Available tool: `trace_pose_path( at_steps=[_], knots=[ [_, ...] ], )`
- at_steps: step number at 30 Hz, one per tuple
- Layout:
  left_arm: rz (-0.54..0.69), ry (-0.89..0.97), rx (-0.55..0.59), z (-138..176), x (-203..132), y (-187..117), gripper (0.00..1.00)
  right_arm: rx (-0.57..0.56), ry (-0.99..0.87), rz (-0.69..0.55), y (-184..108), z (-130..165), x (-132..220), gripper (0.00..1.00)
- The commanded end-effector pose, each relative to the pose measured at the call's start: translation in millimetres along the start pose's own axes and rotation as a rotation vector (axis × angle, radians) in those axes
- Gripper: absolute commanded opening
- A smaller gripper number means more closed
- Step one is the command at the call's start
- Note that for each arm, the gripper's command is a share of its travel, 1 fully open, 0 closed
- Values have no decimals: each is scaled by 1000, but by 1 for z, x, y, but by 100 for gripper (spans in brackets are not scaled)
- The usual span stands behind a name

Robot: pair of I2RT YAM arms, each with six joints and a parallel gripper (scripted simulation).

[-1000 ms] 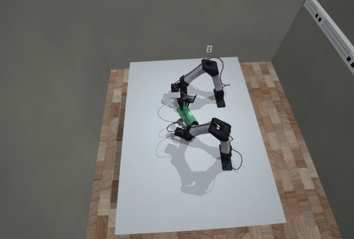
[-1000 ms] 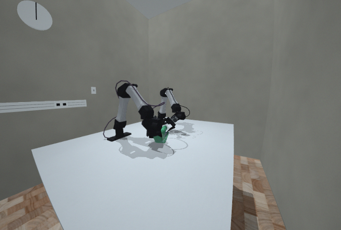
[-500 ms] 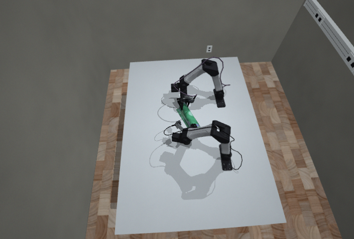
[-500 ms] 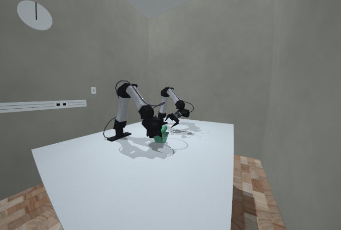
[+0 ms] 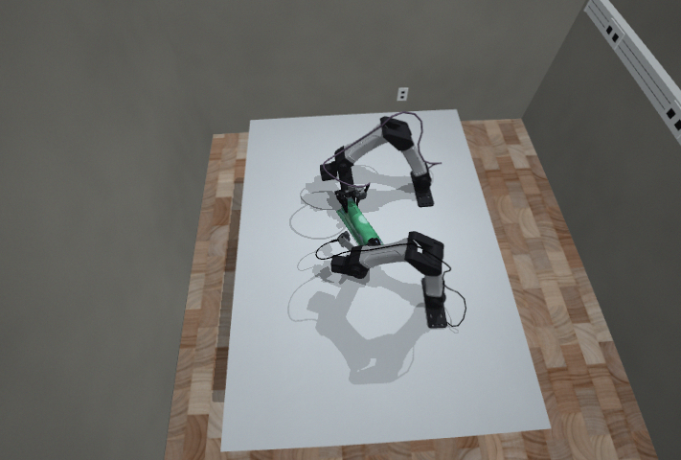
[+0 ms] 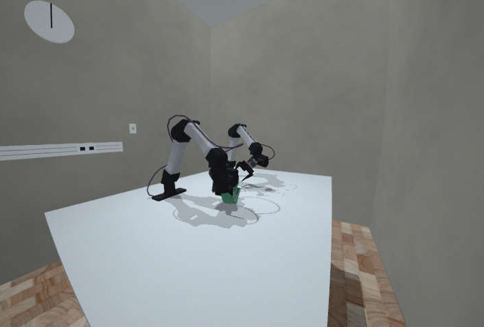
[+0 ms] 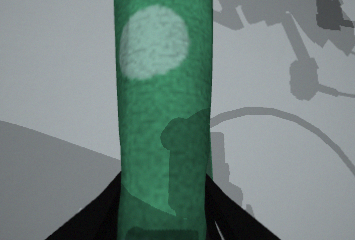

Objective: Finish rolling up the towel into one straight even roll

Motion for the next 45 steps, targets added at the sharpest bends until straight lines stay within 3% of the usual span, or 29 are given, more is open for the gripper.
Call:
trace_pose_path(
  at_steps=[1, 14, 26, 43, 45],
  knots=[
    [-4, 33, -24, -10, -4, -7, 85, -15, 85, -103, 2, -1, 5, 48],
    [-4, 33, -24, -10, -4, -7, 85, -27, 340, -409, 2, 0, -7, 48],
    [-4, 33, -24, -10, -4, -7, 85, -28, 360, -432, 7, 4, -7, 48],
    [-4, 33, -24, -10, -4, -7, 85, -28, 360, -432, -2, -3, -9, 85],
    [-4, 33, -24, -10, -4, -7, 85, -28, 360, -432, -4, -3, -10, 85]
  ],
)
Point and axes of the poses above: on each arm, the point where the finger pads meet when closed, its own y axis out along the fingers, its own x axis across the jaws, z = x × y, the point moved 4 cm from there along -y, back along the fingers, and after that the axes turned 2 degrees about -y, right-handed, at the moved point
